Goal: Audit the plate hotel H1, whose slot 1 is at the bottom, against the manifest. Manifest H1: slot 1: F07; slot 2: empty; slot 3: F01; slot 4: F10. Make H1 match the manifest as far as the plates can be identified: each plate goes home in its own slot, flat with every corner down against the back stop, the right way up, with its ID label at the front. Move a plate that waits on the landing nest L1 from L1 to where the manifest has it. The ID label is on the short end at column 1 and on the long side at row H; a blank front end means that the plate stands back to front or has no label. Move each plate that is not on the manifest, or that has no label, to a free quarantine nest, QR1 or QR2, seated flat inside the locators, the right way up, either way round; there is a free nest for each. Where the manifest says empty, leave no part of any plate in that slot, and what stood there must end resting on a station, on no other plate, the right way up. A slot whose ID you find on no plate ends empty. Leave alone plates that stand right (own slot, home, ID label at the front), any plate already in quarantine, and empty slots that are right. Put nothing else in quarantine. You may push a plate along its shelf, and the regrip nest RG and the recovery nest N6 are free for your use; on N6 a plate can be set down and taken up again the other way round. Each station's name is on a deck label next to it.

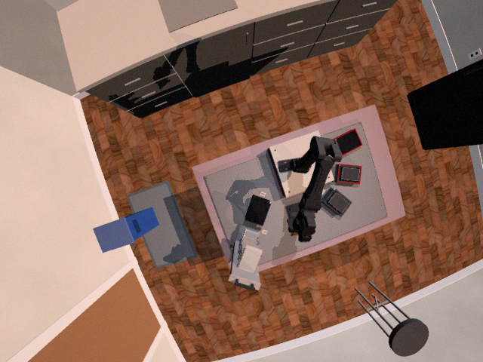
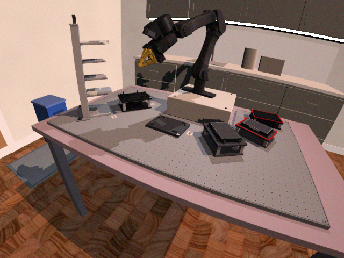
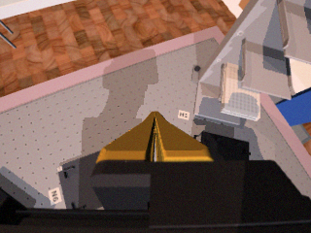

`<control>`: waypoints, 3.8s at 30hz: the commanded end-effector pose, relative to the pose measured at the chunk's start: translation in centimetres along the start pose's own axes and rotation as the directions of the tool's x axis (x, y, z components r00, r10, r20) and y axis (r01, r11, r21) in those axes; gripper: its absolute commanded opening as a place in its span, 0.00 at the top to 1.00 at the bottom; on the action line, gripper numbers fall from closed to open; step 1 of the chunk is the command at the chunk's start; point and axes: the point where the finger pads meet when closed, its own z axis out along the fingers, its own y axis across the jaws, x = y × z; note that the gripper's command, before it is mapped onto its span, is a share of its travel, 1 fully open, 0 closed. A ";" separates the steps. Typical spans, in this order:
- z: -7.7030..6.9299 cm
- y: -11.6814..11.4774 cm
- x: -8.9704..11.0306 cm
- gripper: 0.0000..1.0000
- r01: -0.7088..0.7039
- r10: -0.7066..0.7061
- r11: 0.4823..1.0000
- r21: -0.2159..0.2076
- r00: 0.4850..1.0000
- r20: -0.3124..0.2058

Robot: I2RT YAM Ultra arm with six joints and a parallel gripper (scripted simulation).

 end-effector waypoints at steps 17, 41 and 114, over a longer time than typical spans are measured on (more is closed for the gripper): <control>-0.4 5.2 0.4 1.00 0.186 -0.207 0.974 -0.127 0.963 -0.175; -0.6 10.3 0.0 1.00 0.373 -0.475 0.865 -0.334 0.823 -0.311; -3.8 18.2 1.6 1.00 0.493 -0.855 0.510 -0.705 0.383 -0.351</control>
